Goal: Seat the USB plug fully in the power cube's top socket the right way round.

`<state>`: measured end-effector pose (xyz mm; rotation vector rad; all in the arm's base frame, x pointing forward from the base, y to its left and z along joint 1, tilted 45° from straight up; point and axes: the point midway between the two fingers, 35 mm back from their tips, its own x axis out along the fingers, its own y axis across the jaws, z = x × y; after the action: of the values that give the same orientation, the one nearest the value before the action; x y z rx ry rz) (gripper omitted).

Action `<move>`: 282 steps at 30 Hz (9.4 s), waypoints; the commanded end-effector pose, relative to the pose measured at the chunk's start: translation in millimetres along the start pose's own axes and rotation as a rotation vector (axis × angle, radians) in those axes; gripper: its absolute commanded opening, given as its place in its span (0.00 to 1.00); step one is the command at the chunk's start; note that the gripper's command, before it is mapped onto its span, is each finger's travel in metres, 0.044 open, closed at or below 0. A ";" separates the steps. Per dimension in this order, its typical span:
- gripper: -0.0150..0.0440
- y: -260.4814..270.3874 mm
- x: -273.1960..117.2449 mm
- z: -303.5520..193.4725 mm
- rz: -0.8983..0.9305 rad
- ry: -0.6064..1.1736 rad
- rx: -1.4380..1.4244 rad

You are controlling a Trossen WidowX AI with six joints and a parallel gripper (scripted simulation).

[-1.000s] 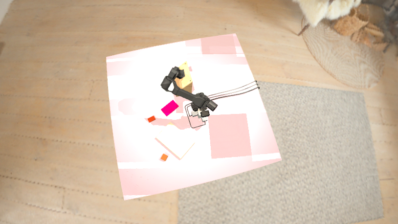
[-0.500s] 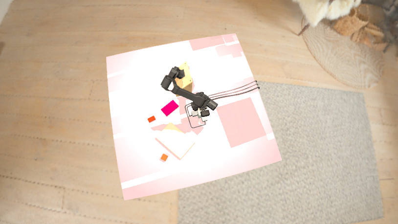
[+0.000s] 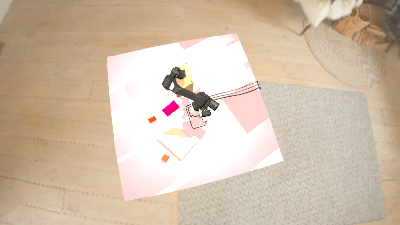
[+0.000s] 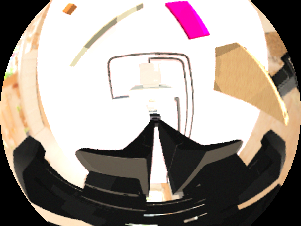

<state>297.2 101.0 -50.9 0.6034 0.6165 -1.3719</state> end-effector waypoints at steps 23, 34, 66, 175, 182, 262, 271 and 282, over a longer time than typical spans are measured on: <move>0.25 0.5 -4.0 -0.4 0.002 0.001 -0.328; 0.25 0.5 -4.0 -0.3 0.002 0.001 -0.615; 0.25 0.5 -4.0 -0.3 0.003 0.000 -1.452; 0.25 0.9 -0.8 -2.1 0.045 -0.006 -3.149; 0.25 0.8 0.0 -2.4 0.055 -0.006 -3.153; 0.25 0.8 9.6 -6.6 0.167 -0.002 -3.195; 0.25 0.8 10.7 -6.6 0.167 -0.002 -3.195; 0.25 0.8 12.1 -6.6 0.166 -0.002 -3.195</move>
<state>299.5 98.0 -62.9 -1.8269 1.5799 0.8740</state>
